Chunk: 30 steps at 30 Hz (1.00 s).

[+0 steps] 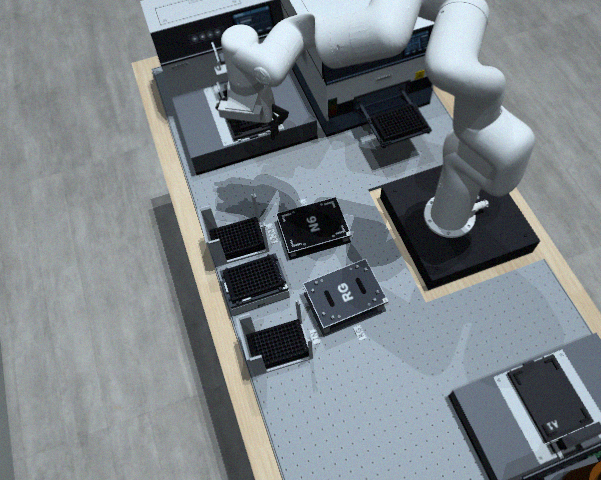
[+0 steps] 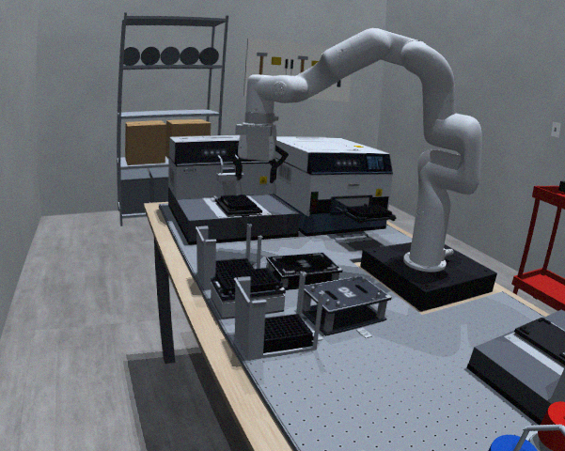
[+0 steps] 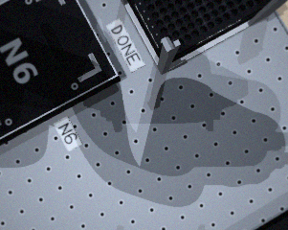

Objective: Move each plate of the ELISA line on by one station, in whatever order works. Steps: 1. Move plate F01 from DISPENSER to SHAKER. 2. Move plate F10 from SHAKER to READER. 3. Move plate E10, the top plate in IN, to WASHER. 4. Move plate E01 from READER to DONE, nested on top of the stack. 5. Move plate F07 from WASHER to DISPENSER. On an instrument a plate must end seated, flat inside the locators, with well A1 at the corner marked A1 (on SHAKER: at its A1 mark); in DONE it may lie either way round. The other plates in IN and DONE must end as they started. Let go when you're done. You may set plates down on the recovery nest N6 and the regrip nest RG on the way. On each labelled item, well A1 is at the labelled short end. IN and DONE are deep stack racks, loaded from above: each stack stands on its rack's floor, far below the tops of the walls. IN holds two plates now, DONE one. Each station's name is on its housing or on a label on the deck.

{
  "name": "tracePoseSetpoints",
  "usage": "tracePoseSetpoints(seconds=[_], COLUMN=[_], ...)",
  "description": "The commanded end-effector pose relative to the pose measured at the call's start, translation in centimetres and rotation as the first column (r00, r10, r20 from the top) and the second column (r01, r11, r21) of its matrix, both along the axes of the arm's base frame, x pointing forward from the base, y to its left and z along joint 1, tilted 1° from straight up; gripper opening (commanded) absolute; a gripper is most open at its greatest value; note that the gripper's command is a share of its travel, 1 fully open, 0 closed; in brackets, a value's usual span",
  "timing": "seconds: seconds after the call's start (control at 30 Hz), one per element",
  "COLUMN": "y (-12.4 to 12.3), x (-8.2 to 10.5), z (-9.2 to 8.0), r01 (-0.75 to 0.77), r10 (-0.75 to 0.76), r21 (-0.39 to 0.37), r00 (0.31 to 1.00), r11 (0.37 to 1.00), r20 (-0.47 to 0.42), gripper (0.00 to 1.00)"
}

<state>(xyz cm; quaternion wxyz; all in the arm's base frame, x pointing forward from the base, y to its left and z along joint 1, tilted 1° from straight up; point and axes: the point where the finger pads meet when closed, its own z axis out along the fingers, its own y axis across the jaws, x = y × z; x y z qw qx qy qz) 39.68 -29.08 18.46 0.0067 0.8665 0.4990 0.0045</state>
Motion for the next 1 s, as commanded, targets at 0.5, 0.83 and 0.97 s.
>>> tracePoseSetpoints(seconds=[0.5,0.83,0.97], y=[-5.3,-7.9,-8.9], x=[-0.6,-0.7,-0.7], z=[0.2,0.2,0.2], r01=[-0.176,-0.254,-0.344], r10=[0.176,0.254,0.344], r21=[-0.002,-0.003,-0.005], r00=[0.984,0.967,0.939], r11=[0.984,0.967,0.939], r20=[0.001,0.0,-0.001], gripper=[1.0,1.0,1.0])
